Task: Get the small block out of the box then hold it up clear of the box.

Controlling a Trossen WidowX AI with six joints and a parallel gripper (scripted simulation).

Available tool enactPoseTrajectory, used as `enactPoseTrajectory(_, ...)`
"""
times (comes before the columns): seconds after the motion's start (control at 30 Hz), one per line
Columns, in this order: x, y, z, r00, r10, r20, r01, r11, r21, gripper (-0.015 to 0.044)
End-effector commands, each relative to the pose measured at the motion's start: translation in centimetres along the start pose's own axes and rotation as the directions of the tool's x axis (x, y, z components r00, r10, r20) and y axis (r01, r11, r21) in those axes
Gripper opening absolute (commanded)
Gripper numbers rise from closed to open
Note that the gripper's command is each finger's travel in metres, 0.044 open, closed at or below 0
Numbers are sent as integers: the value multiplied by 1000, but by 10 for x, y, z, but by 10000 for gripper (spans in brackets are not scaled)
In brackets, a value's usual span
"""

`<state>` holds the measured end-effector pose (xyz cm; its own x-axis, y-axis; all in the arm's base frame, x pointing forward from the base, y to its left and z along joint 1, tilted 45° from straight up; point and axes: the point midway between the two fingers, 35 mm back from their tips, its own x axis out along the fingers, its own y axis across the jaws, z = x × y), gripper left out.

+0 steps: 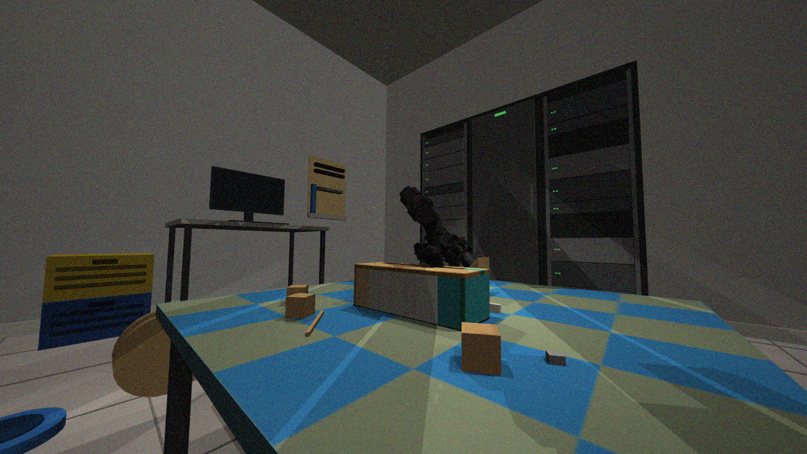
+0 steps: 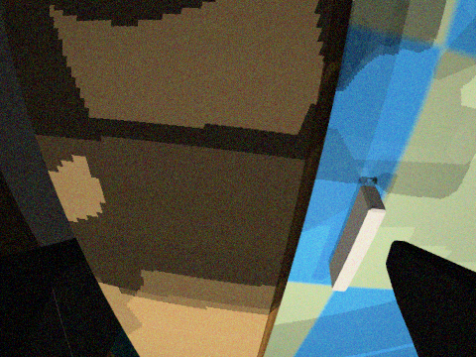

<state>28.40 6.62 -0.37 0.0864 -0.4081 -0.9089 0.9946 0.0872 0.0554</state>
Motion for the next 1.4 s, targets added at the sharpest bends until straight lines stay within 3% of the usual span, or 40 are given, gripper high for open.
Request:
enactPoseTrajectory(0.0, 4, 0, -9, 1000, -2, -5, 2, 1000, 4, 400)
enactPoseTrajectory(0.87, 19, 0, -53, 1000, -2, -8, 2, 1000, 4, 400)
enactPoseTrajectory(1.13, -38, 0, -71, 1000, -2, -5, 2, 1000, -3, 400)
enactPoseTrajectory(1.3, -36, 2, -72, 1000, 15, -10, -15, 1000, -7, 400)
enactPoseTrajectory(1.37, -36, 2, -73, 1000, 19, -5, -20, 997, -78, 348)
